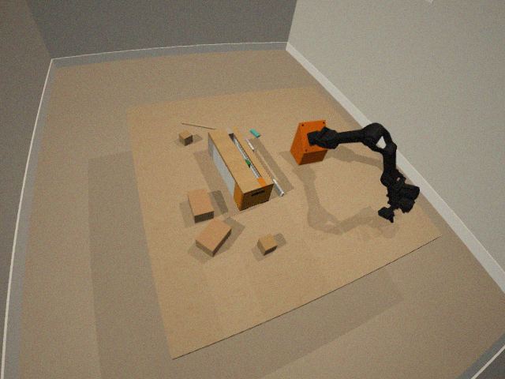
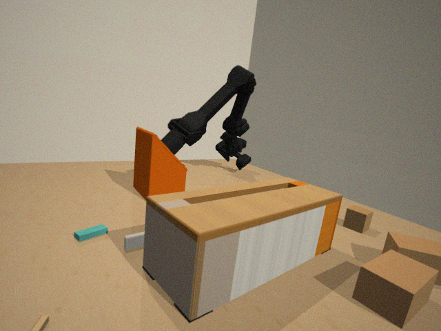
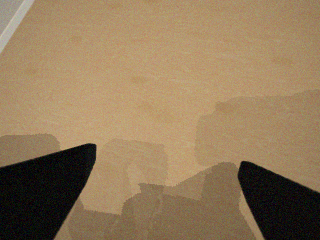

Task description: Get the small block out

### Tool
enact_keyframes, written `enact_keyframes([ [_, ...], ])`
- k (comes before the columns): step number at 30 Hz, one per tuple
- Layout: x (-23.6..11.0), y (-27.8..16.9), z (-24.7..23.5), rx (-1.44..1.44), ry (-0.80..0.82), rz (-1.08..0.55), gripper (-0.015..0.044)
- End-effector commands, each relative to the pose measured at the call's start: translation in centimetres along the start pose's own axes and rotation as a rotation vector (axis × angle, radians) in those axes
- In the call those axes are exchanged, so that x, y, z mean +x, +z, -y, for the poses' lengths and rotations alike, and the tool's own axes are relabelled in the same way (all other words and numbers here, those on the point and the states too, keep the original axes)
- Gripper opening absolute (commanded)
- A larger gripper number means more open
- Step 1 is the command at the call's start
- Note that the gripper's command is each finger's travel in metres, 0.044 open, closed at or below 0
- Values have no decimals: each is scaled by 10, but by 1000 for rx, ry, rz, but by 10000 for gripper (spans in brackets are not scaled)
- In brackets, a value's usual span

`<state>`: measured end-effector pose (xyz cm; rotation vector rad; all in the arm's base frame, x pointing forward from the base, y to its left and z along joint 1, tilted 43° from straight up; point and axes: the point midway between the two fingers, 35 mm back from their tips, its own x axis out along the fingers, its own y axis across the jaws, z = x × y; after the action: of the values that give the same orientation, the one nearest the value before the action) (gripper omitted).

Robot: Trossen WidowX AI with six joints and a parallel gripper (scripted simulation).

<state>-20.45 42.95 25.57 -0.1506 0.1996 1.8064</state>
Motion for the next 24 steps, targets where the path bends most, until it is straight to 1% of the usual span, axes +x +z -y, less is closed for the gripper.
enact_keyframes([
  [1, -6, 23, 64, 7, -126, 22, 400],
  [7, -25, 37, 166, 23, -334, 12, 400],
  [14, -72, 44, 277, 71, -594, -6, 400],
  [18, -100, 36, 332, 112, -710, -47, 400],
  [24, -144, 13, 401, 172, -828, -144, 400],
])
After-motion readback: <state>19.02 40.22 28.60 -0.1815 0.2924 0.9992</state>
